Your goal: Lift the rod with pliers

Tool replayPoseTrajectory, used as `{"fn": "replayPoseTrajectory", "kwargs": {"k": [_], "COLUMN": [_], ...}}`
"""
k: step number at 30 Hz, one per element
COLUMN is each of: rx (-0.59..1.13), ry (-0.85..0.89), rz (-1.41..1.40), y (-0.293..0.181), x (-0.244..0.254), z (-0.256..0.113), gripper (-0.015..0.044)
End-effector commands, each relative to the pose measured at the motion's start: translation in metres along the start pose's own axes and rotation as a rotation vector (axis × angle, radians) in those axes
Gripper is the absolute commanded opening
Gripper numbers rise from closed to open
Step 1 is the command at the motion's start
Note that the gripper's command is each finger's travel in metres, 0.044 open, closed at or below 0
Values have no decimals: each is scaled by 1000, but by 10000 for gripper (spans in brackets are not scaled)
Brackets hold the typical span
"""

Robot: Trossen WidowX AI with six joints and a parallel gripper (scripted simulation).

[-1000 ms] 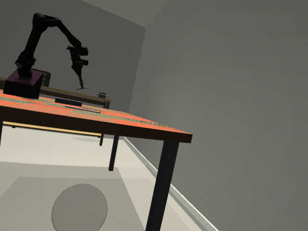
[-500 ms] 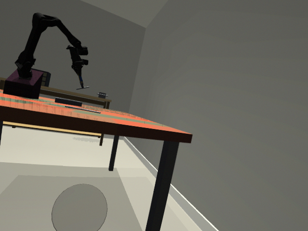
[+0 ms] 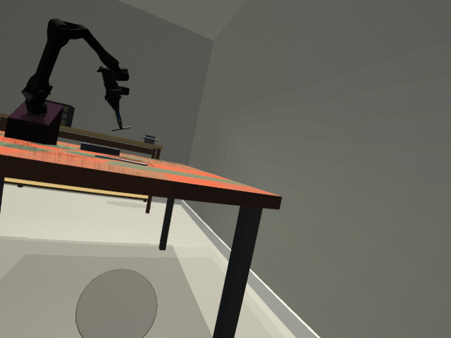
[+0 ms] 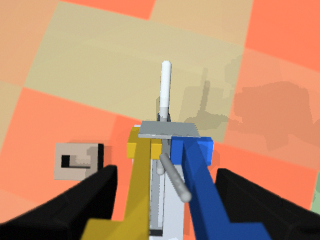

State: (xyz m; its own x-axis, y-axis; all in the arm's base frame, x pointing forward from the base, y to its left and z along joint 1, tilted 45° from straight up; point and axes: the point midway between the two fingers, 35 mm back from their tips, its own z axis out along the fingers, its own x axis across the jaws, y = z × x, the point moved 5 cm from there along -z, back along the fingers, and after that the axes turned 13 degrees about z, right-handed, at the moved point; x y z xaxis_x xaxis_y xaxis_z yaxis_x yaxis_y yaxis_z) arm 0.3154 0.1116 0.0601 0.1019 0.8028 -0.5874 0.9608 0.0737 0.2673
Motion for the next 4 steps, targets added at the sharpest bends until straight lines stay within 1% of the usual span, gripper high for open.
{"fn": "replayPoseTrajectory", "kwargs": {"k": [1,4], "rx": [-8,-8], "ry": [-2,-2], "rz": [-3,-3], "y": [1,1], "x": [0,0], "z": [-1,-1], "gripper": [102,102]}}
